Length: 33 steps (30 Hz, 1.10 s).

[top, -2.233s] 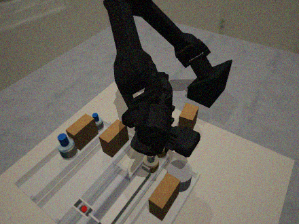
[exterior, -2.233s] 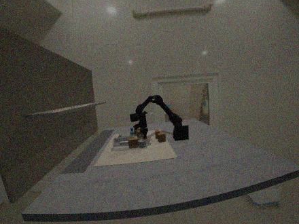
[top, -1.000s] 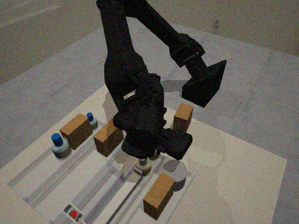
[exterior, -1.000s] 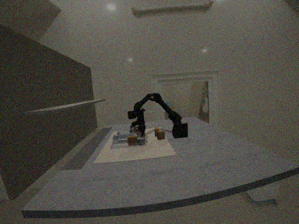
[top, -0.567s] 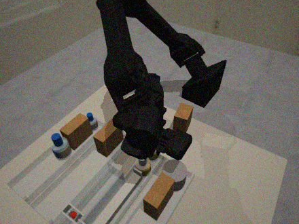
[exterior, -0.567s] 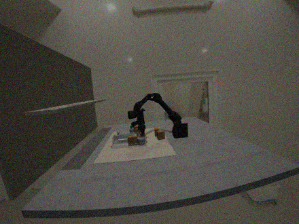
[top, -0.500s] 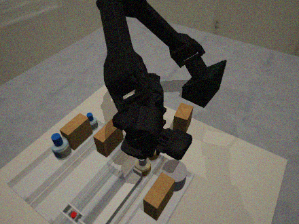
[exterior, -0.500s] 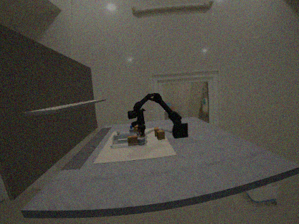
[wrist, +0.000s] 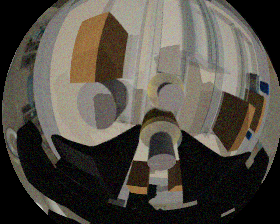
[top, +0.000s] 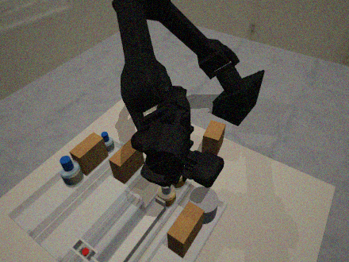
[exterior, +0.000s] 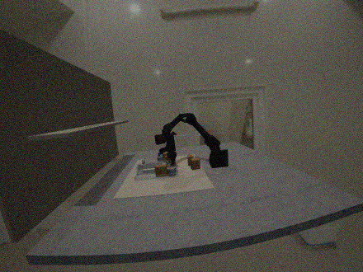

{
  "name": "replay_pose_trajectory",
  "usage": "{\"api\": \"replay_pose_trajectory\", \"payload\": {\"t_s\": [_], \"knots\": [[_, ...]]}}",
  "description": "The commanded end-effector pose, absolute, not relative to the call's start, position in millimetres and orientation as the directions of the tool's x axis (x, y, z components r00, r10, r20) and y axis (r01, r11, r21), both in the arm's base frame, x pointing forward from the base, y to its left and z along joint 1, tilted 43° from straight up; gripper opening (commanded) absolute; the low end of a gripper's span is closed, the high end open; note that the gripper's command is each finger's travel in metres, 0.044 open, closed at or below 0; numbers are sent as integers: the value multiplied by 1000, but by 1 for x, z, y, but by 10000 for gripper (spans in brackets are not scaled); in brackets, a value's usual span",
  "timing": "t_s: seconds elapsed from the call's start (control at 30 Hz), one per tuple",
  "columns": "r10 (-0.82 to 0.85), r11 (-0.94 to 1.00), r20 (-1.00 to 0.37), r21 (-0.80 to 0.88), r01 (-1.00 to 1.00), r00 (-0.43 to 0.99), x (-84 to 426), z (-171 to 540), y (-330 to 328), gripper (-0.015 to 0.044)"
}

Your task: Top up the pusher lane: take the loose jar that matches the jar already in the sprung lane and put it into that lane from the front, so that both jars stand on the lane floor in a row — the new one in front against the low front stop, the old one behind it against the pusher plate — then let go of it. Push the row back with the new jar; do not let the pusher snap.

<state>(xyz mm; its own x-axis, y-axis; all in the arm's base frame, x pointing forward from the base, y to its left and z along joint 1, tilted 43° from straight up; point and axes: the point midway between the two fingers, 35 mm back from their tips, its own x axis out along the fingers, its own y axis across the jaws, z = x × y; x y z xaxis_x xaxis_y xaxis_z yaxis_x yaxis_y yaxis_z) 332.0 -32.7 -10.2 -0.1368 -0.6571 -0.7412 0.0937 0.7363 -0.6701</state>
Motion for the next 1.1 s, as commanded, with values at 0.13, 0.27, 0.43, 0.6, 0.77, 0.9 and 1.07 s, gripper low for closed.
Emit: {"api": "replay_pose_trajectory", "payload": {"t_s": [0.13,0.27,0.43,0.6,0.77,0.9,1.07], "knots": [[-666,730,-737,-676,106,-113,339,-9,-34,0],[-666,730,-737,-676,106,-113,339,-9,-35,0],[-666,730,-737,-676,106,-113,339,-9,-35,0],[-666,730,-737,-676,106,-113,339,-9,-35,0],[-666,730,-737,-676,106,-113,340,-9,-35,0],[-666,730,-737,-676,106,-113,340,-9,-35,0],[-666,730,-737,-676,106,-113,341,-9,-35,0]]}}
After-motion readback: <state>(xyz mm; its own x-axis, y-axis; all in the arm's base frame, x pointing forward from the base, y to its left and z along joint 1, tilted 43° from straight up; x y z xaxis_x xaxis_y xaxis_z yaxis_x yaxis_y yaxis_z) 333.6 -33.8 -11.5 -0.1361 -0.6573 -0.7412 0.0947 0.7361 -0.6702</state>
